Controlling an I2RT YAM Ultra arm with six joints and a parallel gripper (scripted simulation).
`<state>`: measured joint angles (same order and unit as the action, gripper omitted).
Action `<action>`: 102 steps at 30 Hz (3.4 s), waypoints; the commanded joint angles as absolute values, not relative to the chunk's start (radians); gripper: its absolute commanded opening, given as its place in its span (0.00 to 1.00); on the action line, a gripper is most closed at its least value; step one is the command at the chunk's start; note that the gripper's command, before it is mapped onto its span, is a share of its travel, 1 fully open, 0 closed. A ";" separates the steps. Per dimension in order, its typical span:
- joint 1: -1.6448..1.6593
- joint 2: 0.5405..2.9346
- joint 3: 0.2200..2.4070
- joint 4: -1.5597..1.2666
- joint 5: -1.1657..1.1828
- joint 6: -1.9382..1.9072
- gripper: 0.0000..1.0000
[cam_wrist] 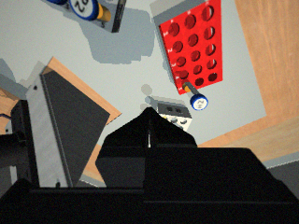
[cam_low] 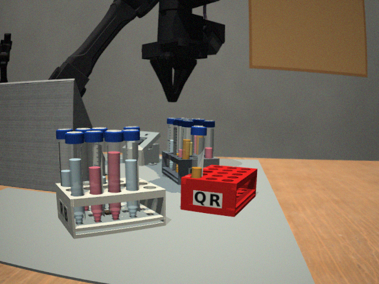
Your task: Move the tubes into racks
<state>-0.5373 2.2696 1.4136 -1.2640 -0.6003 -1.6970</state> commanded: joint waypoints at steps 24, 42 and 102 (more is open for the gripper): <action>-0.448 2.103 1.352 -1.299 -0.658 -1.773 0.00; -0.448 2.109 1.351 -1.299 -0.658 -1.775 0.00; -0.245 1.800 1.244 -1.360 -0.733 -1.554 0.00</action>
